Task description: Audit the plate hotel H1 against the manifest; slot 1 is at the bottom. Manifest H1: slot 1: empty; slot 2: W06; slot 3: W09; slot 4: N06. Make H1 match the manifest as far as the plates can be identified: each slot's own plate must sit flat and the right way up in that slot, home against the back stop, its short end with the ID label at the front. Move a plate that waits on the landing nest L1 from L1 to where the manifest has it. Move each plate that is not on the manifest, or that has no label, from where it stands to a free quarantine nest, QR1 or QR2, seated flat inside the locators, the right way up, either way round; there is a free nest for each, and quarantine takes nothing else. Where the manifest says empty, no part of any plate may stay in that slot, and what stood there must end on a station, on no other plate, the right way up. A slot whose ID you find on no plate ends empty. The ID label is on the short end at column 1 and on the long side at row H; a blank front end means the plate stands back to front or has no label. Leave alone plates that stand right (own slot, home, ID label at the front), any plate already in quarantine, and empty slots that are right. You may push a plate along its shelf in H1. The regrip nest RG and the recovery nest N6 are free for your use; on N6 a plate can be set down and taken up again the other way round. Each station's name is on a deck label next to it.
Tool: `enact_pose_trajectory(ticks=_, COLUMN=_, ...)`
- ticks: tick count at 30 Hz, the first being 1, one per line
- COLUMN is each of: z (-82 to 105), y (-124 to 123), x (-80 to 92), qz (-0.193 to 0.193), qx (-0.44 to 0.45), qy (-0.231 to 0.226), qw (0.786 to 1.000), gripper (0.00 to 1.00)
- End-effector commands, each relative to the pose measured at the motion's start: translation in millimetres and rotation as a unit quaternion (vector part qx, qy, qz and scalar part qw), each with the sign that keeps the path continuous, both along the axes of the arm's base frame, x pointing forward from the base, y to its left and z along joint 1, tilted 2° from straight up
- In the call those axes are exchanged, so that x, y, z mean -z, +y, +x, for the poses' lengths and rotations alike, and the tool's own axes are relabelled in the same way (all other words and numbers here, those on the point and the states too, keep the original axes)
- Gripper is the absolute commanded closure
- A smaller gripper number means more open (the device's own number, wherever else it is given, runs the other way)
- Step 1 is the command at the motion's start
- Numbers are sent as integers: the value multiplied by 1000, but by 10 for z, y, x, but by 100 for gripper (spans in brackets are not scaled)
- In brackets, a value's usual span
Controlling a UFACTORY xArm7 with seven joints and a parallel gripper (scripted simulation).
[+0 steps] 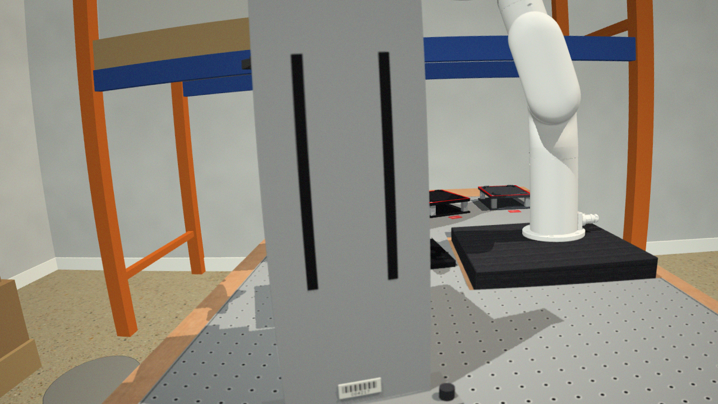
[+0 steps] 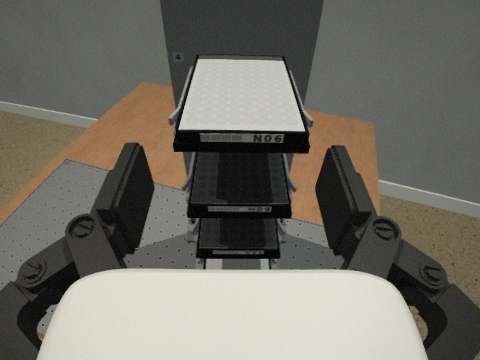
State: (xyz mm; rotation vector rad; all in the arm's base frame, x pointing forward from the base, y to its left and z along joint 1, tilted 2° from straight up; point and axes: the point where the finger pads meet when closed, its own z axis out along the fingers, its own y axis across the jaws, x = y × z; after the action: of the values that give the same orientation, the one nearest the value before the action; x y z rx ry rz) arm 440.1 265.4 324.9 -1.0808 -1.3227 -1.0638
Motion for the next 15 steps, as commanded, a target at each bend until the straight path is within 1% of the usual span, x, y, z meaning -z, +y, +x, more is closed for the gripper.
enact_pose_trajectory(ticks=1, z=-19, y=106, x=-89, qz=0, qx=0, qy=-2, qw=1000, gripper=0)
enact_pose_trajectory(ticks=5, z=-36, y=182, x=-144, qz=0, qx=0, qy=-2, qw=1000, gripper=0)
enact_pose_trajectory(ticks=15, z=-36, y=182, x=-144, qz=0, qx=0, qy=-2, qw=1000, gripper=0)
